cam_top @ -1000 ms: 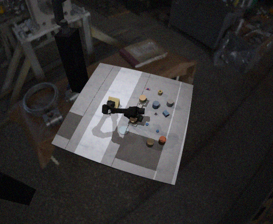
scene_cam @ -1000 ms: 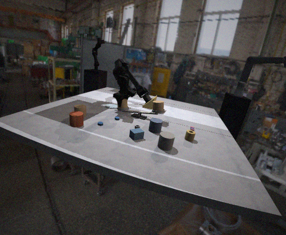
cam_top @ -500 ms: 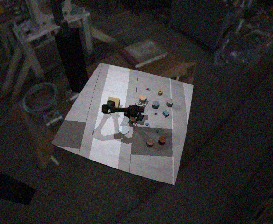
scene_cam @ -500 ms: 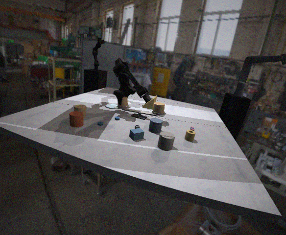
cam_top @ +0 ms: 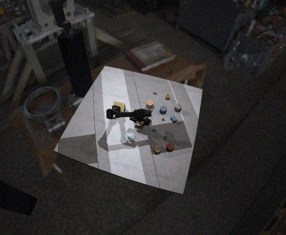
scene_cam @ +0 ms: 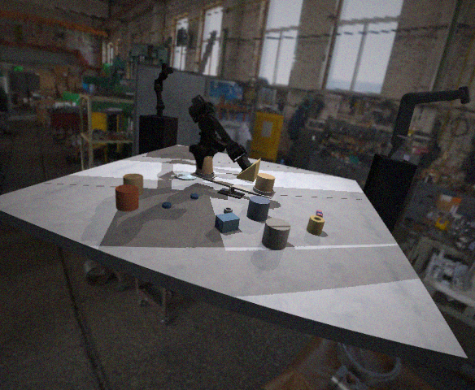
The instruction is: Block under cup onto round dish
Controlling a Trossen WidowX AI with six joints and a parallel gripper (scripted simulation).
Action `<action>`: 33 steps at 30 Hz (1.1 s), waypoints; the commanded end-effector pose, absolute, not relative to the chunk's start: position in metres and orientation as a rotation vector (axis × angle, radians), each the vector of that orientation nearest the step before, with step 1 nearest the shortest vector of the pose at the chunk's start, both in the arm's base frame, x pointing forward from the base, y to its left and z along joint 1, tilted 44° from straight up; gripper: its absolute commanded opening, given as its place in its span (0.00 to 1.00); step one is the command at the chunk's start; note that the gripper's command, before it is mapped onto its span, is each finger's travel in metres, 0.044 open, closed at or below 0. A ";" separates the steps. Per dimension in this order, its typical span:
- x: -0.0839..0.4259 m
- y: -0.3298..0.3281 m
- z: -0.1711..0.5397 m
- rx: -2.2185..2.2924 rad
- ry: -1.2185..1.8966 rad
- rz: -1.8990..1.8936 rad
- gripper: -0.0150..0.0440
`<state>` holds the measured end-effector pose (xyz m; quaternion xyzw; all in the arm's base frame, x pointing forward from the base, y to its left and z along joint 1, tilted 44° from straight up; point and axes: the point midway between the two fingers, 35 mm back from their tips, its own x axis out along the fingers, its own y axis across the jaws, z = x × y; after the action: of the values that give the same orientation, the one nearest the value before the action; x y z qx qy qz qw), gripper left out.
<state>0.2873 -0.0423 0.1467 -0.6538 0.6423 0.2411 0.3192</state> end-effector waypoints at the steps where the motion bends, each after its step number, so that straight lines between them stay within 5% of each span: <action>1: 0.291 -0.038 0.153 -1.720 1.667 0.613 0.25; 33: 0.288 -0.009 0.183 -1.748 1.597 0.613 0.25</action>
<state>0.2880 -0.0118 0.1789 -0.6704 0.6168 0.2385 0.3365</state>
